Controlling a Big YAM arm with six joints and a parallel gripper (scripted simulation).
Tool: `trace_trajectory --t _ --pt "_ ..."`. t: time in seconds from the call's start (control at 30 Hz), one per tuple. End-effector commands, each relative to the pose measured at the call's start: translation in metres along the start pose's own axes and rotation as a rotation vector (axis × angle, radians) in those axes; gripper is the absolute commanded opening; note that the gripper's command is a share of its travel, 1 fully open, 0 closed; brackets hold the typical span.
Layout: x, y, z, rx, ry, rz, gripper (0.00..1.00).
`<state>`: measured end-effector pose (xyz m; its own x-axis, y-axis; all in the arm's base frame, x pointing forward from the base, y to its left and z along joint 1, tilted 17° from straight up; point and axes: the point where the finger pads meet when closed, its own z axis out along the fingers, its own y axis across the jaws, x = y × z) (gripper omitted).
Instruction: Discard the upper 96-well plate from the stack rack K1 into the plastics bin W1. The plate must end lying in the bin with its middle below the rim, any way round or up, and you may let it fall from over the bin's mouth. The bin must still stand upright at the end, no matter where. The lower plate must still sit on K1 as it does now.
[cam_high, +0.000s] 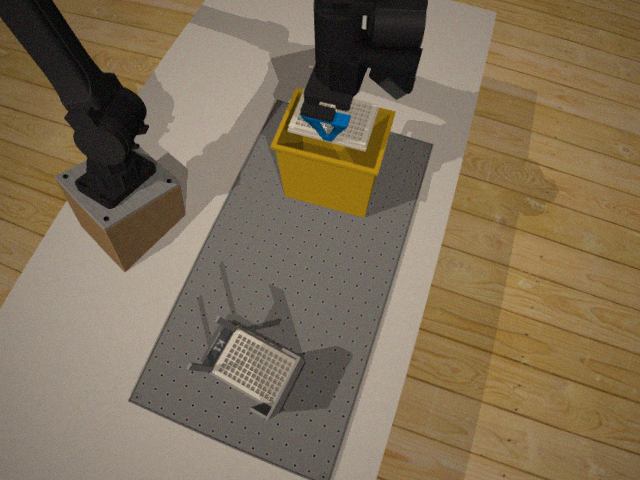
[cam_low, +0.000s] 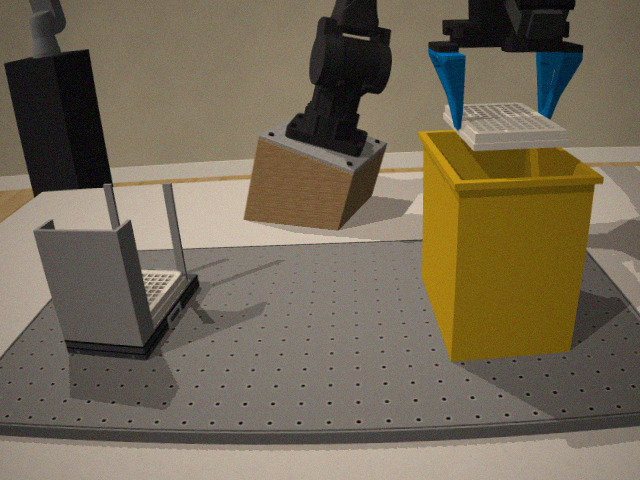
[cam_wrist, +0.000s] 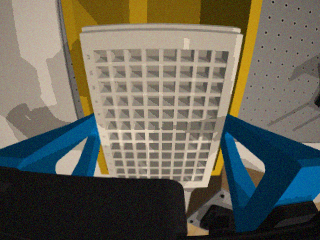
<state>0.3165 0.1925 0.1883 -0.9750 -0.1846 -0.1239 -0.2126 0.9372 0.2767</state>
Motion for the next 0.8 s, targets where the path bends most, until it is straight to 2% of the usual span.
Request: trace_trajectory --t 0.0,0.13,0.2,0.3,0.77 --pt "-0.012 0.007 0.001 -0.004 -0.022 -0.005 0.0" --pt "-0.006 0.003 0.013 0.0 -0.008 0.001 0.0" --pt "-0.019 0.009 0.0 -0.008 -0.038 -0.01 0.0" --pt "-0.015 0.006 -0.004 -0.009 -0.041 -0.008 0.0" --pt "-0.015 0.006 -0.004 -0.009 -0.041 -0.008 0.0"
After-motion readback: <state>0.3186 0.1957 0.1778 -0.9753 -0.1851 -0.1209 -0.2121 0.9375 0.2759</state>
